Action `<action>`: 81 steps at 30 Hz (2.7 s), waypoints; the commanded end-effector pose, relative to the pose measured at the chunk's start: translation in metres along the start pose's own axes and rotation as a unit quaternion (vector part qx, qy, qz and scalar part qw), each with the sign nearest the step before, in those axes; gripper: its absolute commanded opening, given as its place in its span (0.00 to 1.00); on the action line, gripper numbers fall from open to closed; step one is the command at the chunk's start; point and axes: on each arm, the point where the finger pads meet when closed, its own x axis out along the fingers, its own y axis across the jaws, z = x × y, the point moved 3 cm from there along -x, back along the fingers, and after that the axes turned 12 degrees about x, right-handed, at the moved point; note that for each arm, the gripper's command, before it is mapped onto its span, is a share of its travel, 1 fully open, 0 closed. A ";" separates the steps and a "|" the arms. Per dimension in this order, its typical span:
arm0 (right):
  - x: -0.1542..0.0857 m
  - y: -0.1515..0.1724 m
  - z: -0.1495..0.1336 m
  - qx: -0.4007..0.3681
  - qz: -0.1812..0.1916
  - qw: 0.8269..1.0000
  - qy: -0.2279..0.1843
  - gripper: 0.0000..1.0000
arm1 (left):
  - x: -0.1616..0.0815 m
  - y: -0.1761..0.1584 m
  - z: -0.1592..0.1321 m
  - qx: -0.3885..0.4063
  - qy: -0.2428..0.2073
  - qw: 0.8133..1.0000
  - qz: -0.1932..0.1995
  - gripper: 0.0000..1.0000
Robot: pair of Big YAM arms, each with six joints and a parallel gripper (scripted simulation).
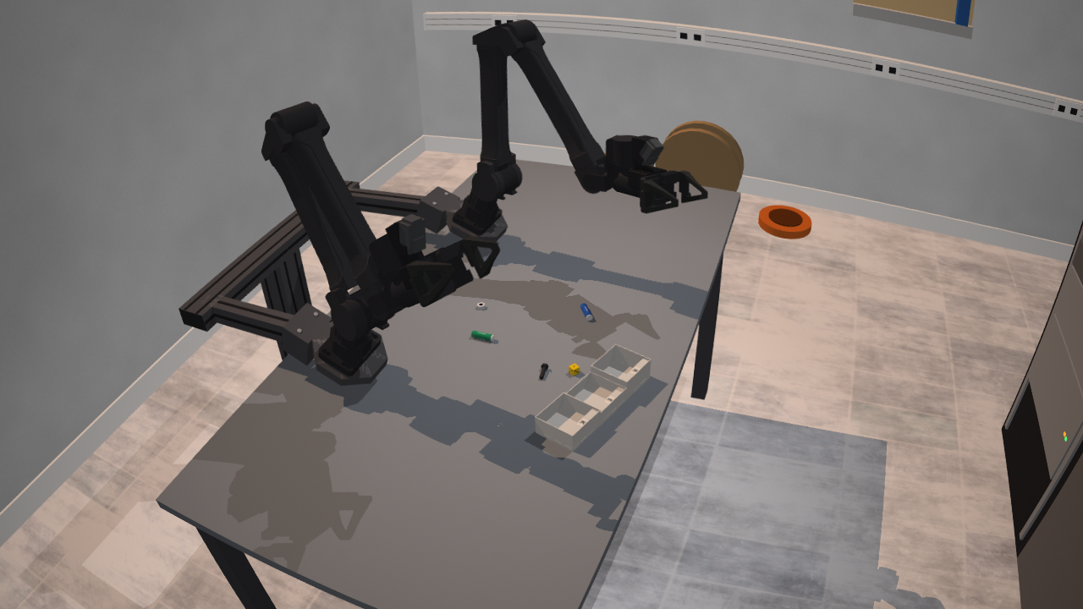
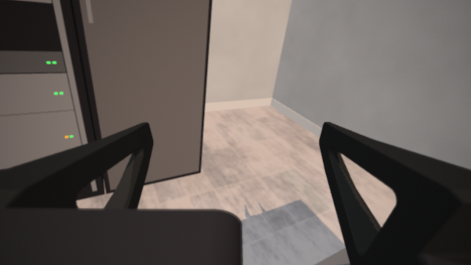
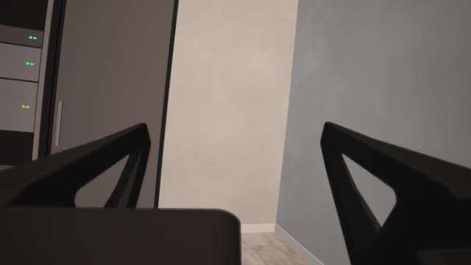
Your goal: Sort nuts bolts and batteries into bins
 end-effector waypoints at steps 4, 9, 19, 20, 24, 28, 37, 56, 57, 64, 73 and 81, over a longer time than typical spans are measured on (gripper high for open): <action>-0.001 -0.001 0.006 -0.002 0.000 1.000 -0.010 1.00 | -0.002 0.003 -0.011 0.001 -0.003 1.000 0.003 1.00; -0.001 -0.001 0.006 -0.002 0.000 1.000 -0.010 1.00 | -0.006 0.001 -0.036 -0.002 -0.002 1.000 0.004 1.00; -0.001 -0.001 0.006 -0.002 0.000 1.000 -0.010 1.00 | 0.016 -0.023 -0.059 -0.063 0.041 0.997 -0.010 1.00; -0.001 -0.001 0.006 -0.002 0.000 1.000 -0.010 1.00 | 0.021 -0.028 -0.062 -0.063 0.041 0.997 -0.010 1.00; -0.001 -0.001 0.006 -0.002 0.000 1.000 -0.010 1.00 | 0.024 -0.035 -0.064 -0.080 0.058 0.995 -0.014 1.00; -0.001 -0.001 0.006 -0.002 0.000 1.000 -0.010 1.00 | 0.030 -0.058 -0.090 -0.122 0.115 0.986 -0.024 1.00; -0.001 -0.001 0.006 -0.002 0.000 1.000 -0.010 1.00 | 0.036 -0.120 -0.084 -0.222 0.236 0.945 -0.040 1.00; -0.001 -0.001 0.006 -0.002 0.000 1.000 -0.010 1.00 | -0.022 -0.226 -0.073 -0.295 0.478 0.827 -0.032 1.00; -0.001 -0.001 0.006 -0.002 0.000 1.000 -0.010 1.00 | -0.022 -0.226 -0.073 -0.295 0.478 0.827 -0.032 1.00; -0.001 -0.001 0.006 -0.002 0.000 1.000 -0.010 1.00 | -0.059 -0.248 -0.057 -0.286 0.555 0.781 -0.017 1.00; -0.001 -0.001 0.006 -0.002 0.000 1.000 -0.010 1.00 | -0.122 -0.267 -0.032 -0.226 0.668 0.708 0.020 1.00; -0.001 -0.001 0.006 -0.002 0.000 1.000 -0.010 1.00 | -0.150 -0.262 -0.009 -0.196 0.698 0.688 0.037 1.00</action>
